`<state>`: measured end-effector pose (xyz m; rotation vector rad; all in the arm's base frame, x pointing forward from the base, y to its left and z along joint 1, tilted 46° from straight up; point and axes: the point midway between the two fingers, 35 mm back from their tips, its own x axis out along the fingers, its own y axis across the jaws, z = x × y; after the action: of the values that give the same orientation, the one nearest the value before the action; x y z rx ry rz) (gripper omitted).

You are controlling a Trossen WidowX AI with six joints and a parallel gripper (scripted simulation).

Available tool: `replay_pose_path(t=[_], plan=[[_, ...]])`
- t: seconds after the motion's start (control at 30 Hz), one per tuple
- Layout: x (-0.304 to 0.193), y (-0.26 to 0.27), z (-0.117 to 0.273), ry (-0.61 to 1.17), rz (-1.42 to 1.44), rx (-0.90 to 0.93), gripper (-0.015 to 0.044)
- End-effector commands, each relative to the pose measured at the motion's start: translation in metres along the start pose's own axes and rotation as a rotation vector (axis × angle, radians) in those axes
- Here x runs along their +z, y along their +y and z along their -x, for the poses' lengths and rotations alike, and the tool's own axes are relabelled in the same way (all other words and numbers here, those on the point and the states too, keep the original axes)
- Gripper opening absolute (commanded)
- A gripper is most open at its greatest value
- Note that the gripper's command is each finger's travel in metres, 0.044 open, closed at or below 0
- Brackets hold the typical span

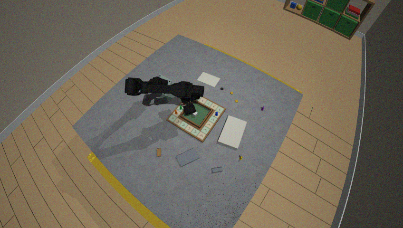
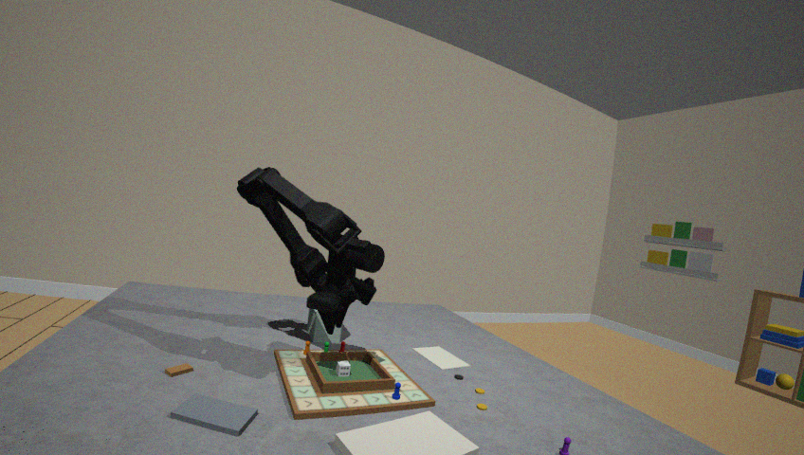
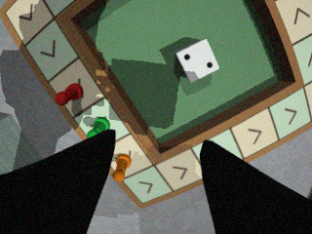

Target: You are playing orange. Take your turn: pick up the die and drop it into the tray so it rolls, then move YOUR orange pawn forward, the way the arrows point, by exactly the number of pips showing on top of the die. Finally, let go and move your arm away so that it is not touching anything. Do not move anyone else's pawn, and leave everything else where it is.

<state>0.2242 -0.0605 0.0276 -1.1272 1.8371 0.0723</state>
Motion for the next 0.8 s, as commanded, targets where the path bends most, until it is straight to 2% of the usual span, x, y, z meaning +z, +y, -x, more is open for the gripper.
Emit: replay_pose_path(t=[0.0, 0.17, 0.77], plan=[[-0.049, 0.017, -0.011, 0.003, -0.664, -0.037, 0.02], [-0.077, 0.033, -0.022, -0.001, -1.11, -0.061, 0.02], [-0.075, 0.032, -0.022, -0.002, -1.127, -0.062, 0.02]])
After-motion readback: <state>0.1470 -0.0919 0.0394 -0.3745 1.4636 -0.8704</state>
